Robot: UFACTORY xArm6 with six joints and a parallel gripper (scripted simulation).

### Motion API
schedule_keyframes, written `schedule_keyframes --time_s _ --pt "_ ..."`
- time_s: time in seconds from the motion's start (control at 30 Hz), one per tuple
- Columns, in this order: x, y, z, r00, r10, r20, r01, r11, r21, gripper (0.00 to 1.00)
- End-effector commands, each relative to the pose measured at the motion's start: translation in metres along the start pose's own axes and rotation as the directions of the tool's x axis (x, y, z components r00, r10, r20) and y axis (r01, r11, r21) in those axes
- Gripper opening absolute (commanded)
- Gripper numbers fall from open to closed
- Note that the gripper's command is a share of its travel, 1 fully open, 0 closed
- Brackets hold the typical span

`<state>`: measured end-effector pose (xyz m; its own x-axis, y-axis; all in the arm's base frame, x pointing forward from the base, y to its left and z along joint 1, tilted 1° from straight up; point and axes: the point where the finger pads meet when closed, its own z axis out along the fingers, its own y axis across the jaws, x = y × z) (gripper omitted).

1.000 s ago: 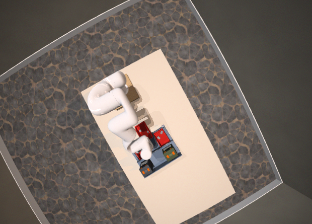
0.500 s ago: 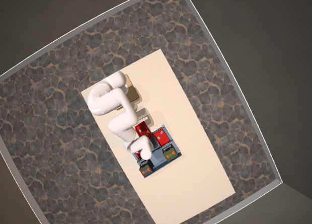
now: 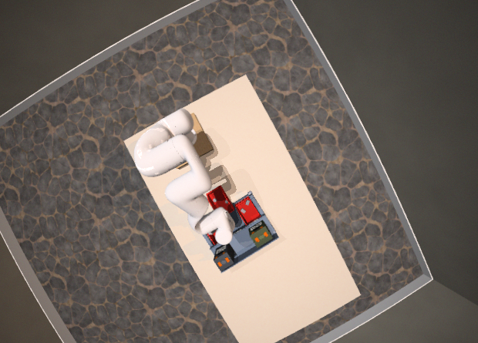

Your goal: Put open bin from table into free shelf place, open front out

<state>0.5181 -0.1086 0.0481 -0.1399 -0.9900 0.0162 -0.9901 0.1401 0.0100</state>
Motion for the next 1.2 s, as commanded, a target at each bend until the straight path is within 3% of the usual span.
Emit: schedule_keyframes --time_s 0.0,0.77,0.93,1.17 --pt "0.0 -0.002 -0.002 1.0 0.0 0.0 0.0 1.0 0.005 0.33" --pt "0.0 -0.002 -0.002 1.0 0.0 0.0 0.0 1.0 0.005 0.33" --pt "0.0 -0.001 -0.032 1.0 0.0 0.0 0.0 1.0 0.005 0.33" --pt "0.0 -0.001 -0.032 1.0 0.0 0.0 0.0 1.0 0.005 0.33"
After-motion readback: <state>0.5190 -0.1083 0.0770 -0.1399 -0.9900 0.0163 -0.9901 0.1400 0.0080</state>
